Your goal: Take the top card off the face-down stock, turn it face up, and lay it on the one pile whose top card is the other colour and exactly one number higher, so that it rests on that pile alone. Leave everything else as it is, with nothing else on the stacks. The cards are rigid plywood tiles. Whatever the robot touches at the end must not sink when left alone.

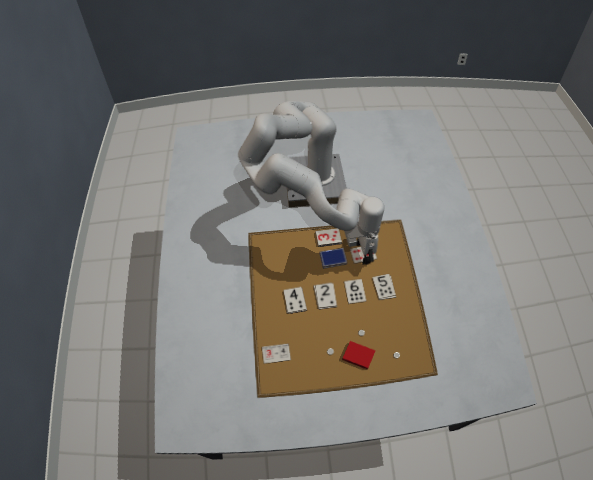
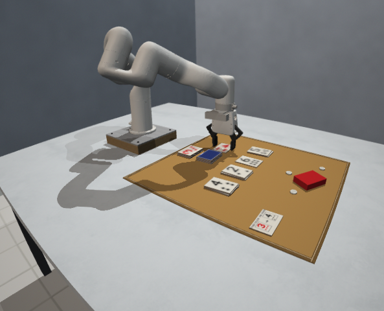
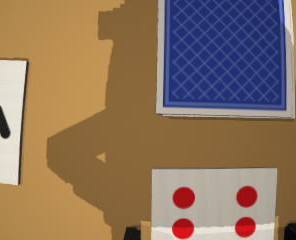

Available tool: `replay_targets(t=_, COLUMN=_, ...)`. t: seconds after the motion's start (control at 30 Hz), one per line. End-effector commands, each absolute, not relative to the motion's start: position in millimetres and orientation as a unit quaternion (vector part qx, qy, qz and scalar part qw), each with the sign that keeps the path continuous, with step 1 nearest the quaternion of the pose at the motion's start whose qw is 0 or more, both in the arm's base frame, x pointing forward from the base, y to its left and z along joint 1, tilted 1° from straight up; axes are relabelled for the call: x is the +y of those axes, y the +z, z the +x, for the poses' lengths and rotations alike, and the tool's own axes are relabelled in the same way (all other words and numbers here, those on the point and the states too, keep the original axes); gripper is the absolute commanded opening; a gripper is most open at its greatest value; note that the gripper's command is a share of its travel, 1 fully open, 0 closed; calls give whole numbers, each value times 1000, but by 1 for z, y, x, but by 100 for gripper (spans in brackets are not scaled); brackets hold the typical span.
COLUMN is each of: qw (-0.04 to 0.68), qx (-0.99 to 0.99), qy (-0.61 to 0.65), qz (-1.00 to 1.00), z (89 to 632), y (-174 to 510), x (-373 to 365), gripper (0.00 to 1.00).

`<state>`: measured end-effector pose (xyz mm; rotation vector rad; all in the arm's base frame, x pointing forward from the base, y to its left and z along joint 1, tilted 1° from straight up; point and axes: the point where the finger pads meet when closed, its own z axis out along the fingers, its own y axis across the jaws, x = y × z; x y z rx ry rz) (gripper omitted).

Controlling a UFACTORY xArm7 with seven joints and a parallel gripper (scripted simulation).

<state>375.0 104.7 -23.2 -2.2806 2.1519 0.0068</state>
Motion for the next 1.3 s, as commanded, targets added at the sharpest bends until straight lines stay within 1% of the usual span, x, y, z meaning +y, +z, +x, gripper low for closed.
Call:
replay_targets(t=0.0, qw=4, qx=686, qy=1, qz=-727, z=376, y=-22, x=105, gripper=87)
replay_targets(t=0.3, qw=4, qx=686, qy=1, qz=-727, z=376, y=-22, x=105, gripper=87)
replay_targets(t=0.33, qw=4, qx=686, qy=1, qz=-727, z=376, y=-22, x=105, gripper=74)
replay_targets(t=1.27, qw=4, qx=686, qy=1, qz=-727, z=376, y=-22, x=105, gripper=74)
